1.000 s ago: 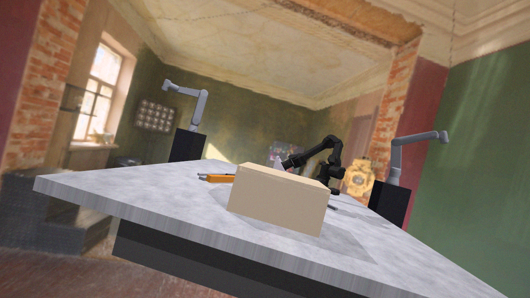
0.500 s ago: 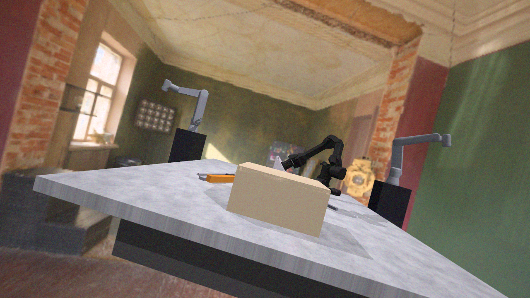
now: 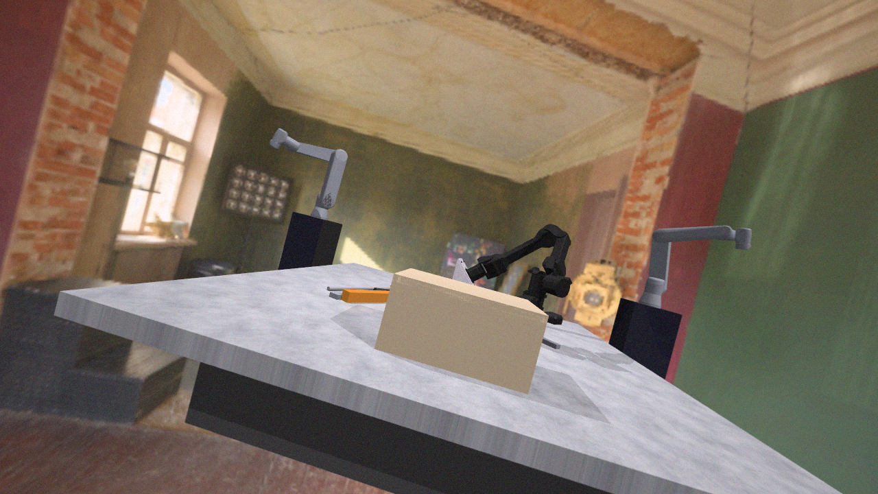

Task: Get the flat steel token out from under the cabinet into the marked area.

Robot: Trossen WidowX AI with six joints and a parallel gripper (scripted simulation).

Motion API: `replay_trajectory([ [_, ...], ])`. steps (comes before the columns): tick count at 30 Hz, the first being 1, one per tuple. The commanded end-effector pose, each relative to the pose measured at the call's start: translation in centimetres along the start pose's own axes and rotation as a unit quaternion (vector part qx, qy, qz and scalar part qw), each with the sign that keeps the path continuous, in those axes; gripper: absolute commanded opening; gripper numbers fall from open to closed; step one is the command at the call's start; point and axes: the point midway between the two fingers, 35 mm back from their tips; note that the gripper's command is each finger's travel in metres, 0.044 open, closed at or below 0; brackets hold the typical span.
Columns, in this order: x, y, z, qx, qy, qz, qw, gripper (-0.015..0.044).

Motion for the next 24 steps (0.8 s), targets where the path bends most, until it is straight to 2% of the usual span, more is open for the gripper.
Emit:
replay_trajectory([
  [1,0.7,0.1,0.1,0.001,-0.002,0.001,1.0,0.0],
  [12,1.8,0.0,0.1,0.001,-0.002,0.001,1.0,0.0],
  [19,1.4,-0.2,0.0,0.0,0.0,0.0,1.0,0.0184],
  [20,1.4,-0.2,0.0,0.0,0.0,0.0,1.0,0.02],
  [23,1.4,-0.2,0.0,0.0,0.0,0.0,1.0,0.02],
  [24,1.4,-0.2,0.0,0.001,-0.001,0.0,1.0,0.0226],
])
Point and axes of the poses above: the point midway between the two fingers, 35 mm back from their tips, its own z axis back along the fingers, its own y axis across the jaws, x = y × z, and after that the axes turned 8 degrees about z, right-handed
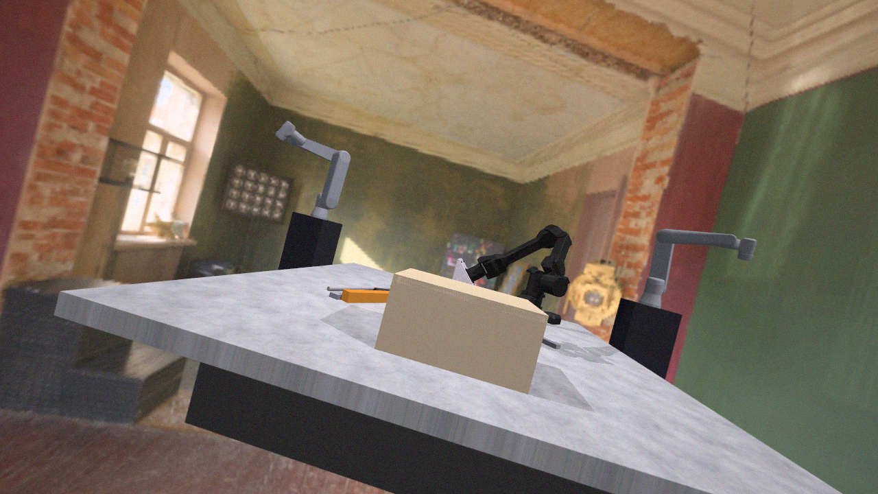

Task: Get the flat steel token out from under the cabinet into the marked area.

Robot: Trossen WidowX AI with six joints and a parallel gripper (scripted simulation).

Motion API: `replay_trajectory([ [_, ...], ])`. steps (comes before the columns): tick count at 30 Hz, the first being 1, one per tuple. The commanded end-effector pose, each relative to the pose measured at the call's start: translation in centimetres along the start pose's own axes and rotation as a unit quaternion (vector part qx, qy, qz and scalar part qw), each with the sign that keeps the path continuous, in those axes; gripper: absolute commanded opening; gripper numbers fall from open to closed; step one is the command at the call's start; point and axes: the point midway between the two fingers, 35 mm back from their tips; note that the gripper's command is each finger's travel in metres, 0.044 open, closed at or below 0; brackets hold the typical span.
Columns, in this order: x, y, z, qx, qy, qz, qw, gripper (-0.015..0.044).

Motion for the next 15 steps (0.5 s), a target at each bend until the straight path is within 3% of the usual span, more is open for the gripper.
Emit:
replay_trajectory([
  [1,0.0,0.01,0.0,0.001,-0.002,0.0,1.0,0.0253],
  [15,-0.12,0.06,-0.25,0.001,-0.002,0.002,1.0,0.027],
])
Point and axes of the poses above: the point midway between the two fingers, 35 mm back from their tips, its own z axis back along the fingers, its own y axis across the jaws, x = y × z, and after that the axes turned 8 degrees about z, right-handed
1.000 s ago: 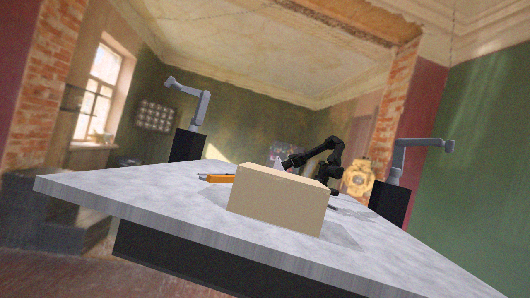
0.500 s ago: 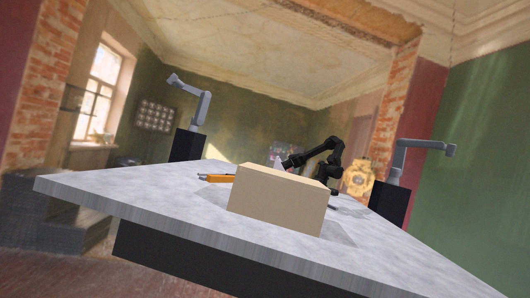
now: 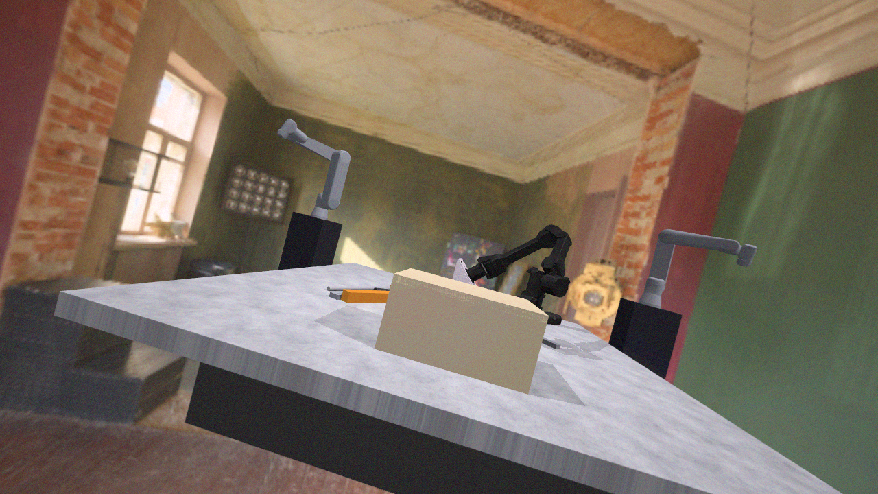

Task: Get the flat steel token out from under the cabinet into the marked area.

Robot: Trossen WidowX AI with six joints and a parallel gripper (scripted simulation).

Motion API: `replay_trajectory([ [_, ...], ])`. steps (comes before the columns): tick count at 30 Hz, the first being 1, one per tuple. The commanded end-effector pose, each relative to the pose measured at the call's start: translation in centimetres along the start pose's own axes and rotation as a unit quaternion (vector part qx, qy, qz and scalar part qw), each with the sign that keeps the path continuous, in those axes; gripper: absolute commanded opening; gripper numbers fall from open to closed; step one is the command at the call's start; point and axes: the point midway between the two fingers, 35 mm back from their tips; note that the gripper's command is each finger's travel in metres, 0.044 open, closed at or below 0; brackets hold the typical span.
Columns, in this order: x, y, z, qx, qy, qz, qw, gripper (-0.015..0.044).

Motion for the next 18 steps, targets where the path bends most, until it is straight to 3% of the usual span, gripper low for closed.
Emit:
replay_trajectory([
  [1,-0.16,-0.15,-0.23,-0.001,-0.001,-0.003,1.0,0.027],
  [3,-0.28,-0.19,-0.36,-0.001,-0.001,-0.004,1.0,0.027],
  [6,-0.06,0.07,-0.12,0.001,0.0,-0.001,1.0,0.0191],
  [18,-0.06,0.07,-0.12,0.001,0.0,-0.001,1.0,0.0111],
])
Point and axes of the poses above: the point midway between the two fingers, 35 mm back from their tips, its own z axis back along the fingers, its own y axis across the jaws, x = y × z, and after that the axes turned 8 degrees about z, right-handed
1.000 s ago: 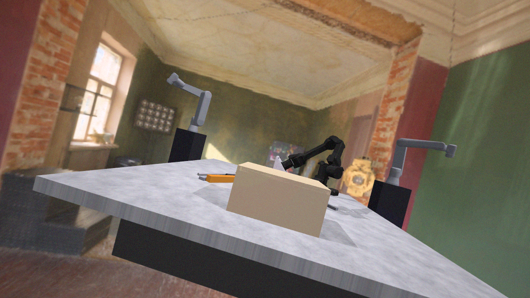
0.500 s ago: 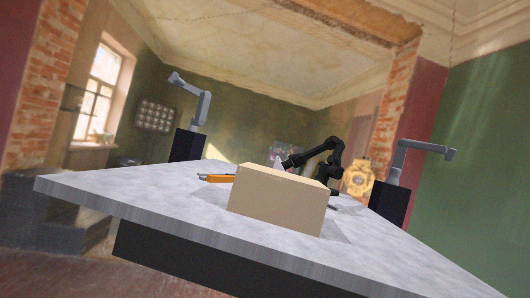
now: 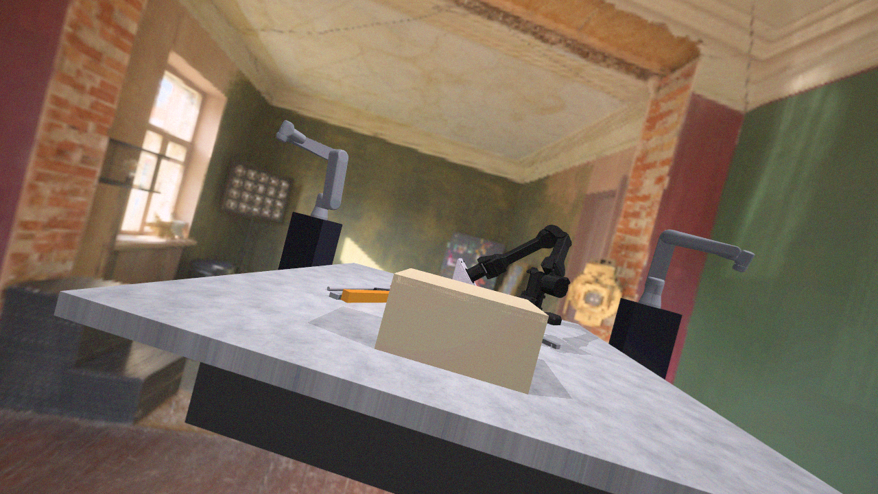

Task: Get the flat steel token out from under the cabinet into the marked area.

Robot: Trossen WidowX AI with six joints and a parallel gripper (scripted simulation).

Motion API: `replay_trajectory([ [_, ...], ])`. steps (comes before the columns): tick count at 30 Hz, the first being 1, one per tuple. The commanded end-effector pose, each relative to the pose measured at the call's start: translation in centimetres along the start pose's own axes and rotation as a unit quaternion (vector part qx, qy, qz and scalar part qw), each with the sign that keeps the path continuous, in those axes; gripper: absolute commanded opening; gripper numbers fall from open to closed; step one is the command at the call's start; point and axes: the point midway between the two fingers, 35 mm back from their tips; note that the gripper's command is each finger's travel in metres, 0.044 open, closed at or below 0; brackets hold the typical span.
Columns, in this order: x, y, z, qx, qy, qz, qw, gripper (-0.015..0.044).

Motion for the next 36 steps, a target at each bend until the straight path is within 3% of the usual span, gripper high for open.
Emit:
replay_trajectory([
  [1,0.0,0.1,0.0,0.001,0.0,0.002,1.0,0.0085],
  [5,0.0,0.1,0.0,0.001,0.0,0.002,1.0,0.0],
  [36,4.0,-0.6,0.0,-0.002,-0.002,0.005,1.0,0.0],
])
Point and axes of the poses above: the point midway between the two fingers, 35 mm back from their tips, its own z axis back along the fingers, its own y axis across the jaws, x = y × z, and after that the axes turned 8 degrees about z, right-handed
